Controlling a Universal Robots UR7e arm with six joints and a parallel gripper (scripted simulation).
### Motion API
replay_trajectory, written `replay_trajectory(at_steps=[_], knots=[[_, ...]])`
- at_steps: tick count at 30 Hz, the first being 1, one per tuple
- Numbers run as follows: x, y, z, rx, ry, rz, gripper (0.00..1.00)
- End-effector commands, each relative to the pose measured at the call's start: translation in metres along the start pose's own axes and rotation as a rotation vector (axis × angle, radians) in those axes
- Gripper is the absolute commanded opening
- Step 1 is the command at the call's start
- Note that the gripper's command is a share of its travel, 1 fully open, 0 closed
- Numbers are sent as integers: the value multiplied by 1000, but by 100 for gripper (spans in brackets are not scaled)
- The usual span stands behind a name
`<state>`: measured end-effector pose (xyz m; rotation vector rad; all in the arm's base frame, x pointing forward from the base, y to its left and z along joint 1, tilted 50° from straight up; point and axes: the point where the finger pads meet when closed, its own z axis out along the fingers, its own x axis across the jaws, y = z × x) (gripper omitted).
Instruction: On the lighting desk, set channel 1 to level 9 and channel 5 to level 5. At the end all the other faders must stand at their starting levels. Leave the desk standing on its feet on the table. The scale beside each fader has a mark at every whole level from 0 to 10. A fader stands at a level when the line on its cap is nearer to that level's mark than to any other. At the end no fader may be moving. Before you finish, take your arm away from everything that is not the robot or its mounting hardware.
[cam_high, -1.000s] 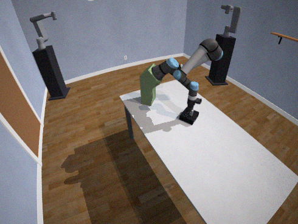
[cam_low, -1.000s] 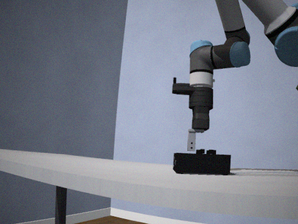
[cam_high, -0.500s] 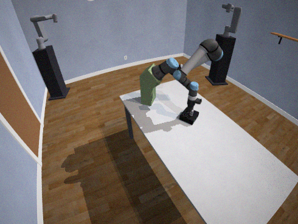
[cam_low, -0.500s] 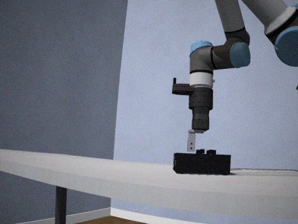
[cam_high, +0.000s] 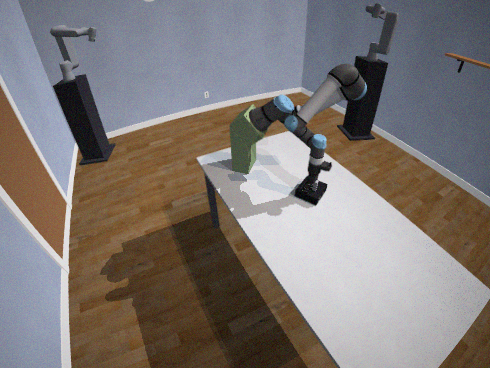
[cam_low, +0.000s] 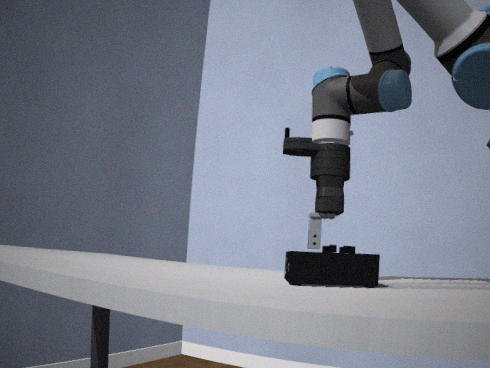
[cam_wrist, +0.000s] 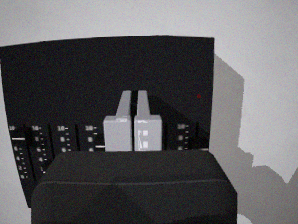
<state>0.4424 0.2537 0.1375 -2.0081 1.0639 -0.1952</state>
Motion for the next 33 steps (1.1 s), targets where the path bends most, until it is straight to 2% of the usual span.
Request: replay_trajectory(at_steps=[1,33], knots=[[-1,1,0,0,-1,-2,0],[-1,16,0,0,-1,-2,0]])
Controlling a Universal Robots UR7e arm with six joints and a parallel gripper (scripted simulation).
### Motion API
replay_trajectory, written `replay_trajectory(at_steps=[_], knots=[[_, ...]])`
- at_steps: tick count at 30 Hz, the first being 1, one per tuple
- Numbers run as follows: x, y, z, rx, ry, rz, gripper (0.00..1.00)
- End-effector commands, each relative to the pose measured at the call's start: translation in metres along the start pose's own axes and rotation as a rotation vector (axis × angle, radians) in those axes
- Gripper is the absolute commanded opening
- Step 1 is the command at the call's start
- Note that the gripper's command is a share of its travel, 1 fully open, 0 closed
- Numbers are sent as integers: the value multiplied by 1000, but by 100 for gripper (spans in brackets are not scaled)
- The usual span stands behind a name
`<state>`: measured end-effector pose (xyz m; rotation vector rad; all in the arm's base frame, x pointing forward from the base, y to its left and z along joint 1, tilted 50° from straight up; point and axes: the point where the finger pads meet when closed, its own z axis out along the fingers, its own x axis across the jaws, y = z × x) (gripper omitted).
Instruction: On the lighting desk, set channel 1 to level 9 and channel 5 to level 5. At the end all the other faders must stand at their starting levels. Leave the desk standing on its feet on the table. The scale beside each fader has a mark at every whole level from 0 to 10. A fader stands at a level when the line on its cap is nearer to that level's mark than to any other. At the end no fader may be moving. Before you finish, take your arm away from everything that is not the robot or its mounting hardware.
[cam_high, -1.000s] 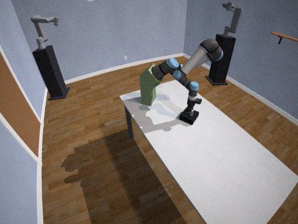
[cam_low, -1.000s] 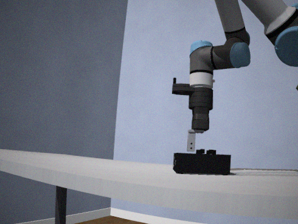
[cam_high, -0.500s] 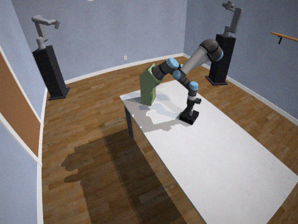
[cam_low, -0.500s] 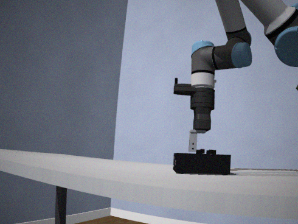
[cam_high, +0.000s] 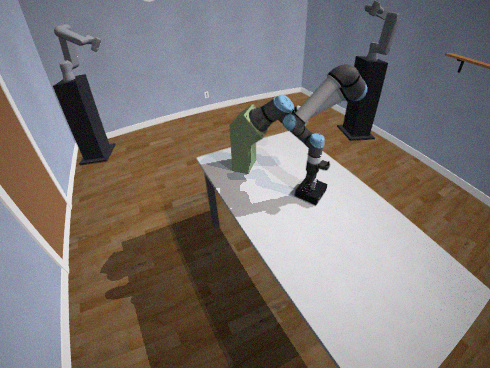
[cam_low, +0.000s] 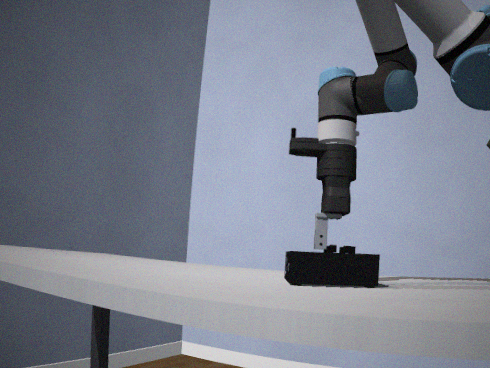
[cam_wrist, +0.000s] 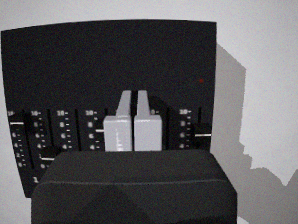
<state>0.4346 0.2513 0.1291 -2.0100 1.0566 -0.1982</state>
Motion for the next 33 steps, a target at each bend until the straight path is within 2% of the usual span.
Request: replay_trajectory(at_steps=[1,33], knots=[[1,5,0,-2,0,4,0],[1,11,0,-2,0,4,0]])
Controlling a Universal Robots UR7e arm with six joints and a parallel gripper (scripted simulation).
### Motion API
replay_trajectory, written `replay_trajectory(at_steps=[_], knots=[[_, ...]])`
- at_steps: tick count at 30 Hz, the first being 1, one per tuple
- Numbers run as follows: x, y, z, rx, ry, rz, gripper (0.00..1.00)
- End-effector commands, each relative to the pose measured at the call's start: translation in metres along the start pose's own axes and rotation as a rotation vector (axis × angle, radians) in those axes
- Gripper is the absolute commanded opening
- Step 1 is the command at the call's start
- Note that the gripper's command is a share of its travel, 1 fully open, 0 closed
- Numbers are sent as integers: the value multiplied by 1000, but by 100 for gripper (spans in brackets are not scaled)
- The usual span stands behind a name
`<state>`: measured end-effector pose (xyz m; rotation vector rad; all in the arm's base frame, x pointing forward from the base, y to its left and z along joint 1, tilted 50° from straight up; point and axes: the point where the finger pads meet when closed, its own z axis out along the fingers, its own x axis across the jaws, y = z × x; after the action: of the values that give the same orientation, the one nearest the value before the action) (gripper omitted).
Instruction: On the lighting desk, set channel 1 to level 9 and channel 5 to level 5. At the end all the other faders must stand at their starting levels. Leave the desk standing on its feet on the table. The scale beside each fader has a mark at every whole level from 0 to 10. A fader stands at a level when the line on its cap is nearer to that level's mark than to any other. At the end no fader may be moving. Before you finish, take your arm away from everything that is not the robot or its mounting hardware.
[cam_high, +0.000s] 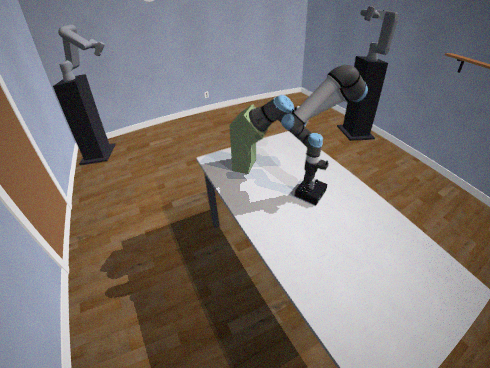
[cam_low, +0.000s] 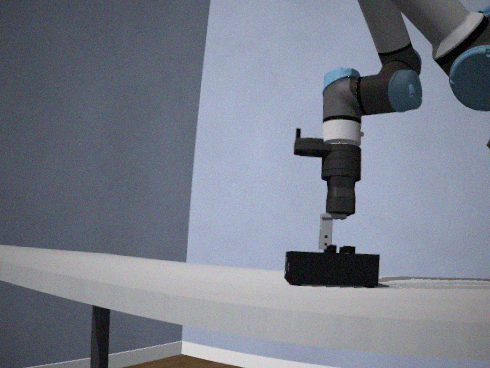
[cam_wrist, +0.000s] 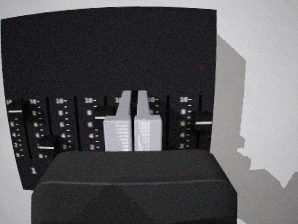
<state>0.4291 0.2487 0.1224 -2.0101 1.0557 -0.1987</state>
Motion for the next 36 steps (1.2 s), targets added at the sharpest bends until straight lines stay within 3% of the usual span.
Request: replay_trajectory(at_steps=[1,36], knots=[[1,2,0,-2,0,5,0],[1,6,0,-2,0,5,0]])
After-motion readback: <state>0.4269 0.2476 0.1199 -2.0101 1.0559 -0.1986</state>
